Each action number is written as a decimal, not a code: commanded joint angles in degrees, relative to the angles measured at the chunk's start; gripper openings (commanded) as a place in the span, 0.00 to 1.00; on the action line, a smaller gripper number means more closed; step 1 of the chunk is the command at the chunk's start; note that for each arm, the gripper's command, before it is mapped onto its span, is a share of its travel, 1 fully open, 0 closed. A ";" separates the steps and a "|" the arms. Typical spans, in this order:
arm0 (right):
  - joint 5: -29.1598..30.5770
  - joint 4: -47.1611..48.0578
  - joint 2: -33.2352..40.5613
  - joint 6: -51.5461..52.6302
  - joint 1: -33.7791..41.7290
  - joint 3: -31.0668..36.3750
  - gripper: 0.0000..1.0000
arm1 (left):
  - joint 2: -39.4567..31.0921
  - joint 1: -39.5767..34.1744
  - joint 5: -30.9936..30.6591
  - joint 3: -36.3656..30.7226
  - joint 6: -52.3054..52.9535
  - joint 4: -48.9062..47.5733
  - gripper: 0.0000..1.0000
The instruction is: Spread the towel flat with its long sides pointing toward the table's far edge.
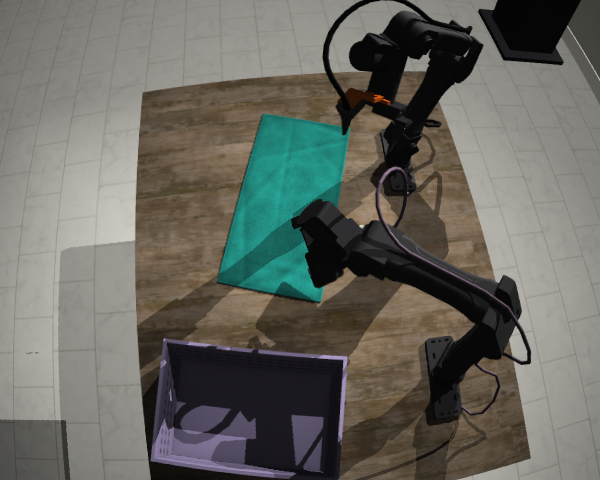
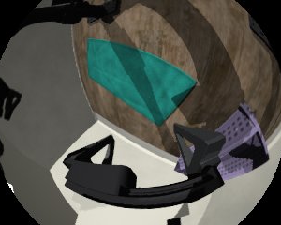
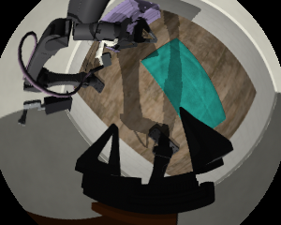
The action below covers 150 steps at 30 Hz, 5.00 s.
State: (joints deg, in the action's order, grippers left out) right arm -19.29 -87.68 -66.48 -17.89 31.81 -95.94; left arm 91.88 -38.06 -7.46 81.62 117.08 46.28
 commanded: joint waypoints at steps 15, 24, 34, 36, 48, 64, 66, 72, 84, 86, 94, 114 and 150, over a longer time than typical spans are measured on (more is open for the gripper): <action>-0.32 0.41 0.42 -0.14 -0.01 -0.63 1.00 | -0.43 0.01 -0.39 0.43 -0.23 0.85 1.00; 4.60 21.49 2.84 4.53 0.05 10.39 1.00 | -7.58 -0.10 0.76 -4.64 -20.78 -8.11 1.00; 8.70 41.50 7.09 8.93 -0.20 19.17 1.00 | -14.18 0.34 1.12 -8.86 -41.34 -15.78 1.00; 10.30 48.89 8.12 10.51 -1.07 22.37 1.00 | -16.28 0.35 1.63 -9.33 -47.00 -17.29 1.00; 16.35 75.11 10.39 16.15 0.10 35.38 1.00 | -24.78 0.11 3.74 -16.66 -74.07 -29.22 1.00; 19.91 88.18 12.05 17.96 -20.94 39.31 1.00 | -35.13 0.06 6.00 -24.05 -106.38 -42.11 1.00; 30.46 88.11 12.14 17.72 -21.41 39.35 1.00 | -38.14 0.79 5.21 -24.98 -114.66 -43.87 1.00; 19.52 88.52 11.46 18.11 -31.99 39.04 1.00 | -37.91 -0.30 12.66 -27.09 -117.23 -46.95 1.00; 18.75 88.65 12.35 18.09 -31.49 38.97 1.00 | -38.22 20.24 16.68 -24.94 -117.32 -46.30 1.00; 18.76 88.65 12.47 18.09 -31.44 38.98 1.00 | -38.30 25.35 10.96 -24.81 -117.27 -46.15 1.00; 18.85 88.65 12.45 18.10 -31.50 38.97 1.00 | -37.30 38.44 7.36 -24.63 -117.31 -46.29 1.00; 10.12 80.28 5.12 8.47 -26.64 38.94 0.34 | -35.63 25.14 15.97 -21.83 -118.19 -24.42 0.34; -0.36 45.03 -45.89 -20.59 -10.69 0.46 0.34 | 7.73 4.21 7.64 -0.56 -136.43 13.34 0.34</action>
State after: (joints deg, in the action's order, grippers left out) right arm -18.15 -35.77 -108.99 -34.28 19.75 -90.28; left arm 96.33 -32.82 3.66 78.26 -17.87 55.51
